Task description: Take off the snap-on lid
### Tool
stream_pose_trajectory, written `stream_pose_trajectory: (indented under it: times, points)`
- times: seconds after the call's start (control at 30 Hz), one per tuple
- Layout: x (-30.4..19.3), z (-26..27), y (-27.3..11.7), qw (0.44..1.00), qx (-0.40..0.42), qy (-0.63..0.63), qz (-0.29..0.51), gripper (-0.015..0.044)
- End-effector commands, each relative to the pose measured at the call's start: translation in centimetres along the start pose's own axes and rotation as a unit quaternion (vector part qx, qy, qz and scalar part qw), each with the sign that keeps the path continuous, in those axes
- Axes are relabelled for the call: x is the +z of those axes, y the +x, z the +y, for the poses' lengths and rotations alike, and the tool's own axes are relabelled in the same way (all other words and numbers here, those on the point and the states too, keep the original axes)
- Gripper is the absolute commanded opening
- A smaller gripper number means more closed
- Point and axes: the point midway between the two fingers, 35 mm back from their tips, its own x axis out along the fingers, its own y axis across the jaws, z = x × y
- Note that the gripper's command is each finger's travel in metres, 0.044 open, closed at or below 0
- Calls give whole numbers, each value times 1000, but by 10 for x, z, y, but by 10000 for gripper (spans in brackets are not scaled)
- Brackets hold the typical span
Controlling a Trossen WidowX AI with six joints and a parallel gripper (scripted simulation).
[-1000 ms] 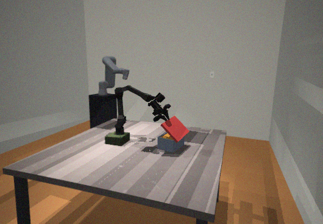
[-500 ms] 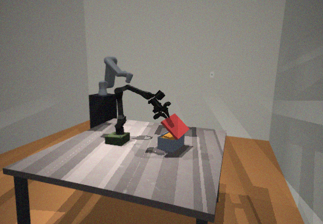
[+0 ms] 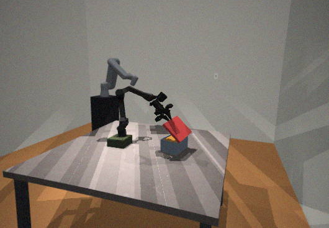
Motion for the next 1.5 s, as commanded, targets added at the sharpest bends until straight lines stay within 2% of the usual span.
stream_pose_trajectory:
  times: [0.0, 1.47]
  points:
    - [8, 3, -3, 1000, 8, 2, 2, 0]
    - [96, -3, -9, 1000, 8, -1, -1, 0]
